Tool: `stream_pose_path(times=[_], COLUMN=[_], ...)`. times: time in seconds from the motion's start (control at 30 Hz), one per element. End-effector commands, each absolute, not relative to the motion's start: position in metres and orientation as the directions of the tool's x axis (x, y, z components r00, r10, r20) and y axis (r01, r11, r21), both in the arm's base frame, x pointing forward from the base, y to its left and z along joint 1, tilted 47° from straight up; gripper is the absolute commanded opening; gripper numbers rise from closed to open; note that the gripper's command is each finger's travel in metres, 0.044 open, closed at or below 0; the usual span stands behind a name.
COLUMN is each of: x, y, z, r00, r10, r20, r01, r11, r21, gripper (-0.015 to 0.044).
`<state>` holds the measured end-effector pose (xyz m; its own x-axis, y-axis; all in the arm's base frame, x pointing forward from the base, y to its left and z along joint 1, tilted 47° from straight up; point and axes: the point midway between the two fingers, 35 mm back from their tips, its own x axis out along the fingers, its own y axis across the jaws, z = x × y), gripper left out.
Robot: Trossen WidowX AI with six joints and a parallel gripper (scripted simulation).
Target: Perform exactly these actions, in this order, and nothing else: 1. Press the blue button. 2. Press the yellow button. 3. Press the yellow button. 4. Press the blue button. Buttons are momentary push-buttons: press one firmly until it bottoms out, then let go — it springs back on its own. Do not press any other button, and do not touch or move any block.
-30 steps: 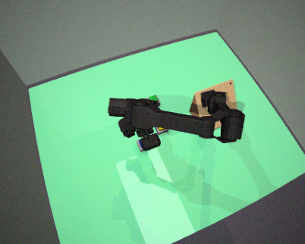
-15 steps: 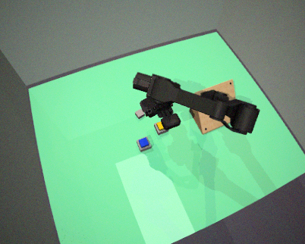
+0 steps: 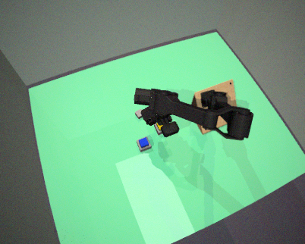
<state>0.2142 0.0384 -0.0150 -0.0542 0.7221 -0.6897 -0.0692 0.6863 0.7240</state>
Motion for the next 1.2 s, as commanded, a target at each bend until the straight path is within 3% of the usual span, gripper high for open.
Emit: stream_pose_path(times=[0.0, 1.03, 1.17], x=[0.211, 0.209, 0.212], y=[0.044, 0.060, 0.039], z=[-0.020, -0.034, -0.015], r00=[-0.059, -0.060, -0.057], r10=[0.727, 0.728, 0.725], r20=[-0.685, -0.683, -0.686], r01=[-0.060, -0.060, -0.060], r11=[0.682, 0.680, 0.683], r21=[0.729, 0.731, 0.728], gripper=[0.0020, 0.0020, 0.0020])
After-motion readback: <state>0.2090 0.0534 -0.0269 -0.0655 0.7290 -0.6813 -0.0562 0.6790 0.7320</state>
